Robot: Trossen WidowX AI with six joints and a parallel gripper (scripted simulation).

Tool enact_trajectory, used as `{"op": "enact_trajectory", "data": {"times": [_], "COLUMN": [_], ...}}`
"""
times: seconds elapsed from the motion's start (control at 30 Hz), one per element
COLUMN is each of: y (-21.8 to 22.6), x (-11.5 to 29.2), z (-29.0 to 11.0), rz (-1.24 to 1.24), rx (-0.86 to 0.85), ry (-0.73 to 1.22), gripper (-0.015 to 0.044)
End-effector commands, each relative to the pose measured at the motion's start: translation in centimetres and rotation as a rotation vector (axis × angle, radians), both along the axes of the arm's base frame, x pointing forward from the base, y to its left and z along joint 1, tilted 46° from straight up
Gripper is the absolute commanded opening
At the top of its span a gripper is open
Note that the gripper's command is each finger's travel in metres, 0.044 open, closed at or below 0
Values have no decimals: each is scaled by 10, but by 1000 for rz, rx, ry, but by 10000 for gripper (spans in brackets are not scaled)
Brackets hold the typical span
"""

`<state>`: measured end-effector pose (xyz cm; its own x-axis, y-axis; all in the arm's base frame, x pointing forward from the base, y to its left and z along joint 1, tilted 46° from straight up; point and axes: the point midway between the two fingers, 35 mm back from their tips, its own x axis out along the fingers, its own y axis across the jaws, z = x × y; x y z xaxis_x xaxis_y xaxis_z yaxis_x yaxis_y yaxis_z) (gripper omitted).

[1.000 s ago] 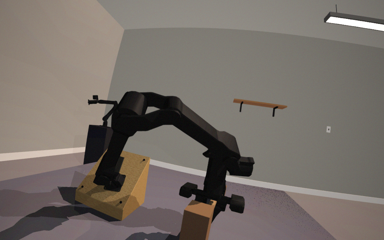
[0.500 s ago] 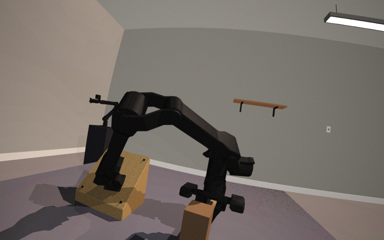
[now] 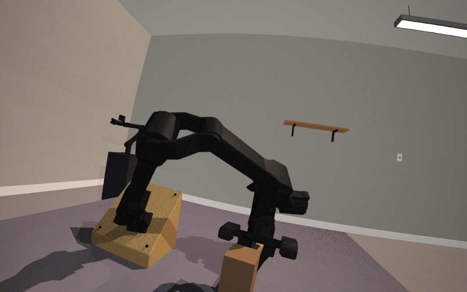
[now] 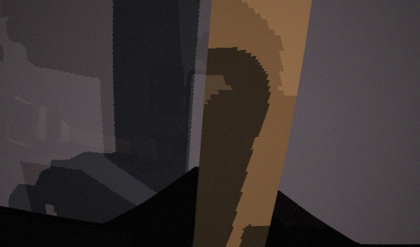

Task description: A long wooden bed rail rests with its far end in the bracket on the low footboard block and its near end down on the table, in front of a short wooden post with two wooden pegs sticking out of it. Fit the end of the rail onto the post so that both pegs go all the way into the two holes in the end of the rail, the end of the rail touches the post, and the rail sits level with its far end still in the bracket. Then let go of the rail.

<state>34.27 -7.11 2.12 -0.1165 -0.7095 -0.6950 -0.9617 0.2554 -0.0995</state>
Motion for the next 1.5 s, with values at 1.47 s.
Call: {"op": "enact_trajectory", "data": {"times": [1.47], "y": [4], "x": [2], "z": [0], "rz": [6], "rx": [6], "ry": [-7], "gripper": [0]}}
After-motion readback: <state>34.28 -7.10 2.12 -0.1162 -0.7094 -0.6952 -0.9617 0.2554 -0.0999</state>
